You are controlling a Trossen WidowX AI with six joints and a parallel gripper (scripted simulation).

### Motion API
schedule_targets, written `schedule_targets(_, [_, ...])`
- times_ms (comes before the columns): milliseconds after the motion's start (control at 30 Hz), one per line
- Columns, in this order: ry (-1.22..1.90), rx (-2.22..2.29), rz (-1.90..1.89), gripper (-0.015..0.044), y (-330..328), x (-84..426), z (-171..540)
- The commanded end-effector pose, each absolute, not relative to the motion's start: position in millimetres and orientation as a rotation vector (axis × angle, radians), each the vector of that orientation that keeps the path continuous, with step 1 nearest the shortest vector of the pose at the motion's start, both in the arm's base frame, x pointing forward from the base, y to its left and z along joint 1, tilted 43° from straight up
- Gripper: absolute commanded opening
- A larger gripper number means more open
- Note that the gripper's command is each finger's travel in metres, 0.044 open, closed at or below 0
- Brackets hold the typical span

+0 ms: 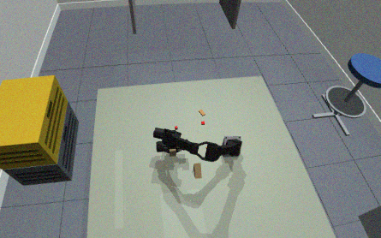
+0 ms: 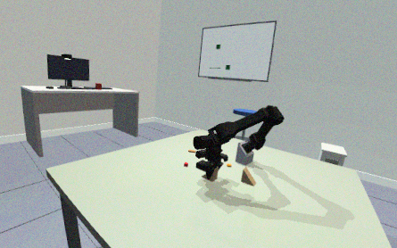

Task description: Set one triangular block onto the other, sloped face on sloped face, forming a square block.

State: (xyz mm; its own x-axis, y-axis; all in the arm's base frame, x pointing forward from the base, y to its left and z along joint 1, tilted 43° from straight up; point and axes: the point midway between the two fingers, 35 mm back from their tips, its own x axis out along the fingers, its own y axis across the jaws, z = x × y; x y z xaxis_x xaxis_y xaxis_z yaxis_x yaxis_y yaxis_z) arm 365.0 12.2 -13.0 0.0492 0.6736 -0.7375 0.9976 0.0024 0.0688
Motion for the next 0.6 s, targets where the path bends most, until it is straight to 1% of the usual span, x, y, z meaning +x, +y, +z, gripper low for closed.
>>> schedule_targets(0, [1.687, 1.735, -0.692, 0.0, 15.9, 365.0, -17.1])
schedule_targets(300, [1.689, 1.729, -0.681, 0.0, 23.0, 364.9, -24.6])
schedule_targets(567, [1.689, 1.721, -0.683, 0.021, 22.1, 364.6, -23.8])
